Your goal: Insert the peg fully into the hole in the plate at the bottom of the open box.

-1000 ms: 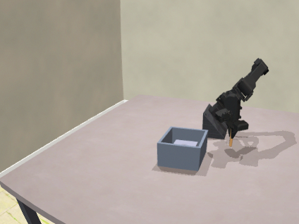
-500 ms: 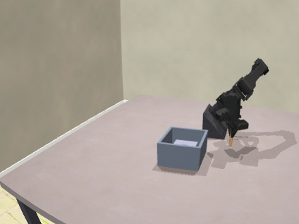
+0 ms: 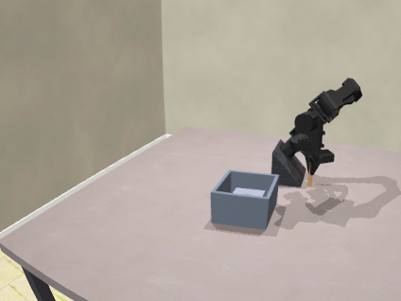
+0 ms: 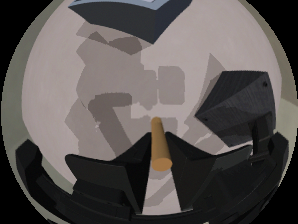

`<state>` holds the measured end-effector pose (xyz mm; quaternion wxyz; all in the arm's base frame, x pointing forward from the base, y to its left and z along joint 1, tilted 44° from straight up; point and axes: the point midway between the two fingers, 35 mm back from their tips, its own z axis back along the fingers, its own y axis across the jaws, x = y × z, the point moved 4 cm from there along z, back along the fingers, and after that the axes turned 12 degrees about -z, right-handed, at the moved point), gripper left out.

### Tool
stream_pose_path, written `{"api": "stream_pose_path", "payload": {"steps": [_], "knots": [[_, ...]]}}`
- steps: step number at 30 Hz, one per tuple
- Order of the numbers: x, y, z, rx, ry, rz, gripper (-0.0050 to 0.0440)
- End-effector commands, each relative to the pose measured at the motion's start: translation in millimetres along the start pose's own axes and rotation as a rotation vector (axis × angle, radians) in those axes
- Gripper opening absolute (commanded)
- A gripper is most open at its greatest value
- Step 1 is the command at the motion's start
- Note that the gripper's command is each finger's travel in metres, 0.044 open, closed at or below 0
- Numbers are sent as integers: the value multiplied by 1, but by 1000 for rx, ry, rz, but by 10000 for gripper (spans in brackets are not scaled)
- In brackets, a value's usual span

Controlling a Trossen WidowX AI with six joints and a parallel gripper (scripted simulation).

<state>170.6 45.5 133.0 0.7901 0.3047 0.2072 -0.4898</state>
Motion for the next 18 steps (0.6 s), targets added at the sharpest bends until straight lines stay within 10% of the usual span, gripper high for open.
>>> {"api": "stream_pose_path", "payload": {"steps": [1,18], "knots": [[2,1,14,-3,-5,1,0],[13,8,36,-2,3,-3,0]]}}
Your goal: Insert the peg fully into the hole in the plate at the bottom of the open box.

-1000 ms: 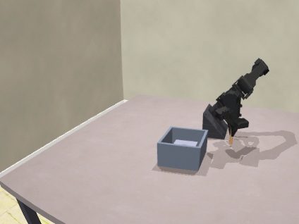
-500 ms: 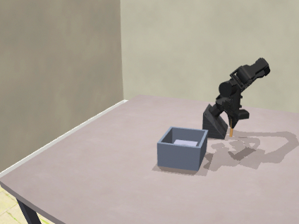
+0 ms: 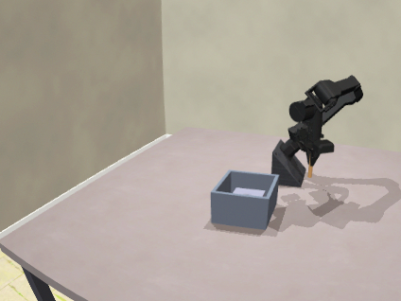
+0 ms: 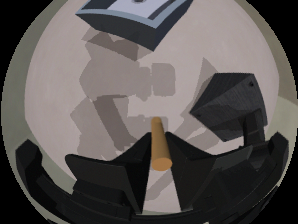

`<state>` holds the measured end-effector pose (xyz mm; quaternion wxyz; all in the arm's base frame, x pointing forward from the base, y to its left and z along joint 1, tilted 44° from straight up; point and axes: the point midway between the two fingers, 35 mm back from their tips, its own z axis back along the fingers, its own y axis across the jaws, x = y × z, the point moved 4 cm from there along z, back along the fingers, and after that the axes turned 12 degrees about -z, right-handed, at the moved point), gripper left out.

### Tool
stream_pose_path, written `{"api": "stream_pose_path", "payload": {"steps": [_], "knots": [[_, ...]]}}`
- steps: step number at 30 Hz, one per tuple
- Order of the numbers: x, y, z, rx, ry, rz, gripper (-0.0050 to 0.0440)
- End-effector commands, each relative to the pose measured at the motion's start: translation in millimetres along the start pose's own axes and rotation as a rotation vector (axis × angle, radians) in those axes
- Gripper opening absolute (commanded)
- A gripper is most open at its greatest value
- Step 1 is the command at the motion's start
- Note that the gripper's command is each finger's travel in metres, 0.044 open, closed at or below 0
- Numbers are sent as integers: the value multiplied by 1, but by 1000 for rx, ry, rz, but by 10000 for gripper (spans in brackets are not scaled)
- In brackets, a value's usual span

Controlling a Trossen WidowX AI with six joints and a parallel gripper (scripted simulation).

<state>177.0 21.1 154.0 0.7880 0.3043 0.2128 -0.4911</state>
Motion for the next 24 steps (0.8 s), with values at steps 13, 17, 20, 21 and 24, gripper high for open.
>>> {"api": "stream_pose_path", "payload": {"steps": [13,17,20,21,24], "knots": [[38,19,18,1,-5,6,0],[49,23,23,1,-4,7,0],[58,25,26,1,-3,8,0],[61,26,27,1,-3,8,0],[71,27,30,2,-2,9,0]]}}
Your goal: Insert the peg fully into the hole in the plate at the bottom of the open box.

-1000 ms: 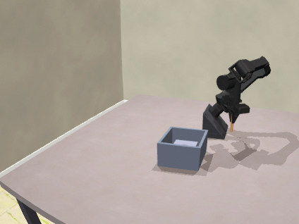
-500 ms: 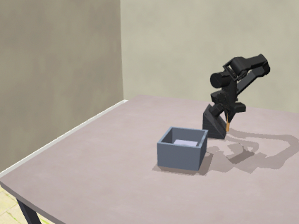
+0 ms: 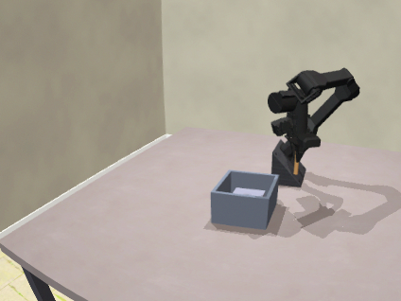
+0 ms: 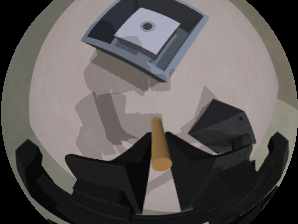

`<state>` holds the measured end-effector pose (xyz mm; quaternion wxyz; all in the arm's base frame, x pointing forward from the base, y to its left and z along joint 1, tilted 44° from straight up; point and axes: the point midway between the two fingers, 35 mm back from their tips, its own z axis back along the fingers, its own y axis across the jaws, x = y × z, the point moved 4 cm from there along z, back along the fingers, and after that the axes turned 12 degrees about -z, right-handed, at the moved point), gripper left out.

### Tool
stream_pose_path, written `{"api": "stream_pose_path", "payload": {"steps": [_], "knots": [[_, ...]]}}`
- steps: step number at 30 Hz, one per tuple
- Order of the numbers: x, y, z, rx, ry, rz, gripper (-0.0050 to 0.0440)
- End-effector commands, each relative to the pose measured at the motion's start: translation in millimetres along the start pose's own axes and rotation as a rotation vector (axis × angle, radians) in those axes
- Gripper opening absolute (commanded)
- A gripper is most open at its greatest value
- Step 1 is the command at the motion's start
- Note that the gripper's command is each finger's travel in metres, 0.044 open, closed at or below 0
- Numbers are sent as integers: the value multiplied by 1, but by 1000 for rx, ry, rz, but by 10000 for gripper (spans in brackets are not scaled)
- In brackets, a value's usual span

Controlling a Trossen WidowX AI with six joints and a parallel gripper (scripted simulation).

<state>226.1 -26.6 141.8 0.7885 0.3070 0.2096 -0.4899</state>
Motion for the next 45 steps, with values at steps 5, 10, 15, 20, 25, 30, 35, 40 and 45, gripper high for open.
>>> {"api": "stream_pose_path", "payload": {"steps": [5,10,15,20,25,30,35,40,45], "knots": [[21,3,7,-5,2,4,0],[37,5,11,-4,5,6,0],[45,5,13,-3,7,7,0],[55,10,15,-3,7,7,0],[64,14,16,-3,7,6,0],[79,20,17,-3,7,6,0],[94,26,18,-3,7,6,0],[103,29,18,-3,7,6,0],[119,34,17,-3,7,6,0]]}}
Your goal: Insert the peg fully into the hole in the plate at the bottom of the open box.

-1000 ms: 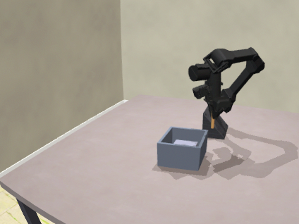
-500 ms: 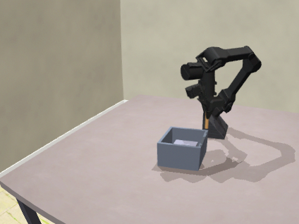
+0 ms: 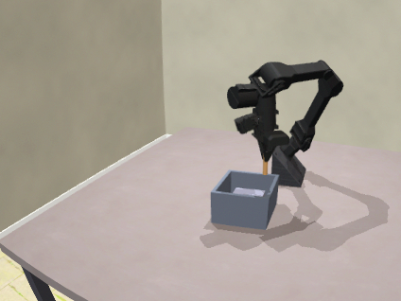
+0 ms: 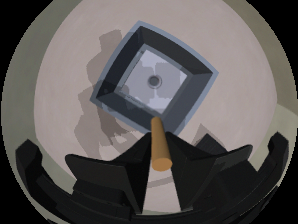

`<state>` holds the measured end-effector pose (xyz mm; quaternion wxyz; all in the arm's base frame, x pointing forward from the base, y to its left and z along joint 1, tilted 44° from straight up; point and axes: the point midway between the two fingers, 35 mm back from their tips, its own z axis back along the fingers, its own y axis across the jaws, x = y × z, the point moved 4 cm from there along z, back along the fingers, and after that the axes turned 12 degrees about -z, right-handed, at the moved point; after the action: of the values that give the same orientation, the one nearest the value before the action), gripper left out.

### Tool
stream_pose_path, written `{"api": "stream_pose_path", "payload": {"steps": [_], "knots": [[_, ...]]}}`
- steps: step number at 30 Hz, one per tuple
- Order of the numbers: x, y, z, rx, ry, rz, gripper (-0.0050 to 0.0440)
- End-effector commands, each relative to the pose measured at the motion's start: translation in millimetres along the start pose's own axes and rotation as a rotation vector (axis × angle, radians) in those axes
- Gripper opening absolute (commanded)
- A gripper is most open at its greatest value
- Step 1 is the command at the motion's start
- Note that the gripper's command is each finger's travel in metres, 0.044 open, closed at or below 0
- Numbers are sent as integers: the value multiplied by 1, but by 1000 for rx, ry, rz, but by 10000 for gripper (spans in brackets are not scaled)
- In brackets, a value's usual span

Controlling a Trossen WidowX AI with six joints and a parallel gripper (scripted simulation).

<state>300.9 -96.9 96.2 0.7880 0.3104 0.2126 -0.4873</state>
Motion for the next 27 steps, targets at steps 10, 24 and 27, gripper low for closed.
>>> {"api": "stream_pose_path", "payload": {"steps": [10,24,27], "knots": [[41,9,-3,-4,-3,3,0],[51,11,-18,-5,-3,3,0],[51,11,-25,-5,-3,3,0]]}}
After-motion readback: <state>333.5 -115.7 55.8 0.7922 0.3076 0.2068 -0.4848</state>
